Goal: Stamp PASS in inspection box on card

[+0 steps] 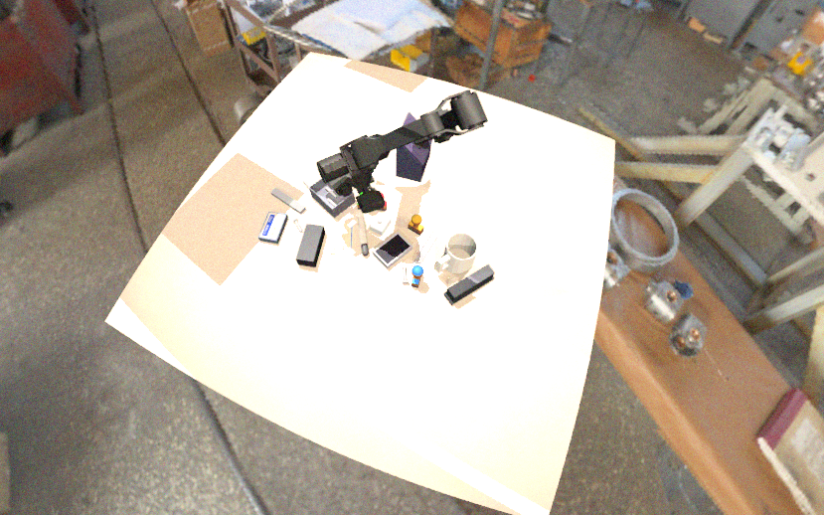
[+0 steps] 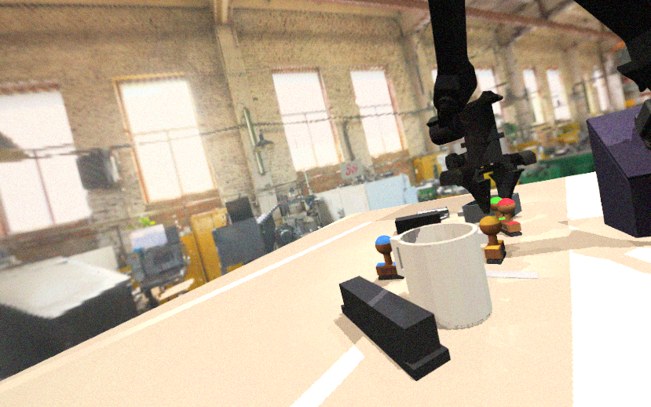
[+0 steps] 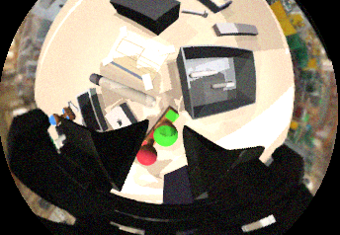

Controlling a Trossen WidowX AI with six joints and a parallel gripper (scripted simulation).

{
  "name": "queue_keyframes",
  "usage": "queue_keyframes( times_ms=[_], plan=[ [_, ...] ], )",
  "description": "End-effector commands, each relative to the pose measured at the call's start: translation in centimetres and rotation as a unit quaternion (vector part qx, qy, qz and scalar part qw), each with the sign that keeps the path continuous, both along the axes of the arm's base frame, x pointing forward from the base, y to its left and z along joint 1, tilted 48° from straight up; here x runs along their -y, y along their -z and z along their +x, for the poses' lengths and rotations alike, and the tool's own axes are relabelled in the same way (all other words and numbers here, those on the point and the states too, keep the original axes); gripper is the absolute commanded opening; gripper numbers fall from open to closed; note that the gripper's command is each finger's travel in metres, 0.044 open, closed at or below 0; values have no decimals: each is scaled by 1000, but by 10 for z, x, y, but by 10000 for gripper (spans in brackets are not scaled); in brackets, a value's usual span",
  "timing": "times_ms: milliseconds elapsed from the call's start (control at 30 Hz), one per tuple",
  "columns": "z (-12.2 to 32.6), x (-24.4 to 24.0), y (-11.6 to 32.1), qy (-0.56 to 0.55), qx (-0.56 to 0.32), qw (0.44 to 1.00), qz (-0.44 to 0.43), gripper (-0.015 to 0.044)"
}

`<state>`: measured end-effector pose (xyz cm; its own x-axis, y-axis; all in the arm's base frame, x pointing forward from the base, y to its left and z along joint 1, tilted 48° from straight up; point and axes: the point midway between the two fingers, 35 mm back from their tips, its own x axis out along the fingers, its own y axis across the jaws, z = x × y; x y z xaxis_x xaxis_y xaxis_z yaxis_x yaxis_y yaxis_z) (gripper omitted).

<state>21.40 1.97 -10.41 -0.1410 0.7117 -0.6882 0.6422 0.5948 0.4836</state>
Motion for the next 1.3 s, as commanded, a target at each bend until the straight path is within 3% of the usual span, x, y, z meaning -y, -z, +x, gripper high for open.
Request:
queue_keyframes(
  times_ms=[0, 333, 400, 833, 933, 1267],
  plan=[
    [-2, -5, 4, 3, -3, 1000, 2, 217],
    [-6, -14, 11, 2, -3, 1000, 3, 217],
    [-5, -12, 10, -1, -1, 1000, 2, 165],
    [-5, -12, 10, -1, -1, 1000, 2, 78],
    [-4, -11, 10, -1, -1, 1000, 2, 0],
    [-3, -8, 7, -1, -1, 1000, 1, 0]
  ],
)
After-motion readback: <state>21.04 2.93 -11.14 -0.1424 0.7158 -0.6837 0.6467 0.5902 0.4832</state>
